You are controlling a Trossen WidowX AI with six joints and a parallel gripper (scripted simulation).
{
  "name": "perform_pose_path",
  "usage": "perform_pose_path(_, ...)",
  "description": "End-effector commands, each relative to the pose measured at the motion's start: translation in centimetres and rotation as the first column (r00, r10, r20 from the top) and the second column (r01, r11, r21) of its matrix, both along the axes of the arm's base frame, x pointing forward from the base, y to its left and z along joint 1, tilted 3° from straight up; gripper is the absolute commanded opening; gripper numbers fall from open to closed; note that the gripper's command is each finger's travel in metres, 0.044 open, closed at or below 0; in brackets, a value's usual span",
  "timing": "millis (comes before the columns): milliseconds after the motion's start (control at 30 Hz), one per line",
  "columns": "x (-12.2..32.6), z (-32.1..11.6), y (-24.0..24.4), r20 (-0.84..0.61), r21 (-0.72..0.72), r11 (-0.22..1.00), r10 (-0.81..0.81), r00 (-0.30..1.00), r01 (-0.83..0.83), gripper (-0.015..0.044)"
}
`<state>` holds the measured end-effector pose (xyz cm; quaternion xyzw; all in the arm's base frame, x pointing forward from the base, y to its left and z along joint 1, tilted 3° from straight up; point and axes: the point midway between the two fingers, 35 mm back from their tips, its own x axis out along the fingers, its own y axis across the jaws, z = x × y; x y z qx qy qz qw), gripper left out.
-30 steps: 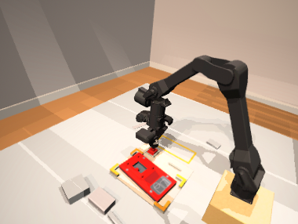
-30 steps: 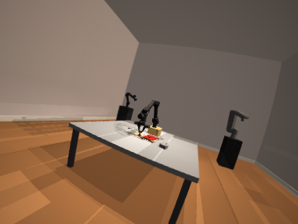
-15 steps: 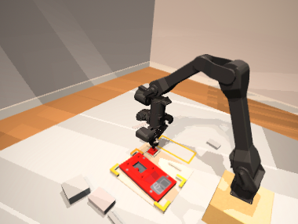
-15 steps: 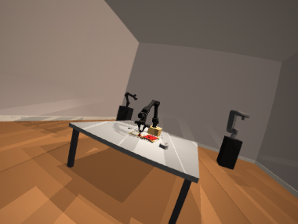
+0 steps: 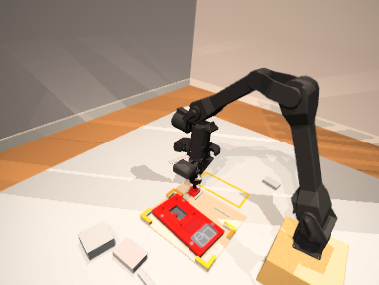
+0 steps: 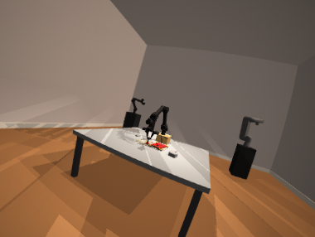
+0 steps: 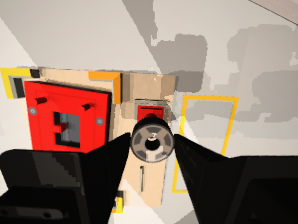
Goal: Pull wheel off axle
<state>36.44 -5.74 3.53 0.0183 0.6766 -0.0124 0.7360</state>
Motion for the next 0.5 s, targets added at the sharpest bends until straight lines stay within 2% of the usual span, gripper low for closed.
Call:
perform_pose_path(0,0.1,0.5,-0.1,0.010,-0.003,1.000,0.004,1.000,-0.004,0.0000)
perform_pose_path(200,0.1,0.9,-0.1,0.010,-0.003,1.000,0.004,1.000,-0.004,0.0000)
perform_pose_path(467,-0.8,3.8,0.1,0.009,-0.003,1.000,0.004,1.000,-0.004,0.0000)
